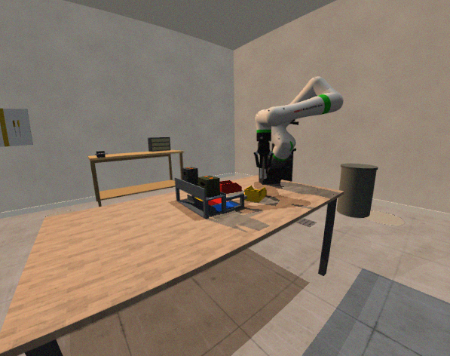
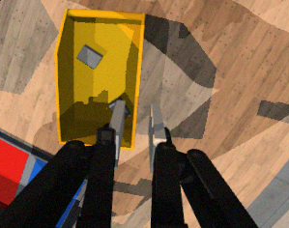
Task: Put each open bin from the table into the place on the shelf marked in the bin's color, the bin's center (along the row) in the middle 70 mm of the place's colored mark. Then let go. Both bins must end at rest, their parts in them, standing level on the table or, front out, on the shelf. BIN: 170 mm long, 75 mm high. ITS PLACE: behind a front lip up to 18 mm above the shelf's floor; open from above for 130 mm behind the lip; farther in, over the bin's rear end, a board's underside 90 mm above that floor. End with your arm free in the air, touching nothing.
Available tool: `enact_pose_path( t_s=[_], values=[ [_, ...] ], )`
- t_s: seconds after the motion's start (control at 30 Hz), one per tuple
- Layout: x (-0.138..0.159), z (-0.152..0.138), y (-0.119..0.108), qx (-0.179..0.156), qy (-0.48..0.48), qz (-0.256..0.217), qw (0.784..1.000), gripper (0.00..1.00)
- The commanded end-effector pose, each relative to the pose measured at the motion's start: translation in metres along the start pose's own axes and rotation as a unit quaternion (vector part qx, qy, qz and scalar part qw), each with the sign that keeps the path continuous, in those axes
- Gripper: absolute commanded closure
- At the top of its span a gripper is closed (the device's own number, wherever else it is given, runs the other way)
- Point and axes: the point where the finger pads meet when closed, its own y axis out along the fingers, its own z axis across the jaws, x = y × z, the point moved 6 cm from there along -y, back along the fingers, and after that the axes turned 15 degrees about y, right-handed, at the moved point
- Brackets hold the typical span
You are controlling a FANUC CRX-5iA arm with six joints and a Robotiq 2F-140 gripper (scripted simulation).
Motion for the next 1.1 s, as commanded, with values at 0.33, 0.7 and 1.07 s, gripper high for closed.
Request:
enact_pose_path(
  t_s=[0.33,0.7,1.07],
  values=[
    [0.0,-0.001,0.022,0.0,0.0,0.0,1.0,0.85],
    [0.0,-0.001,0.04,0.0,0.0,0.0,1.0,0.85],
    [0.0,-0.001,0.053,0.0,0.0,0.0,1.0,0.85]
  ],
)
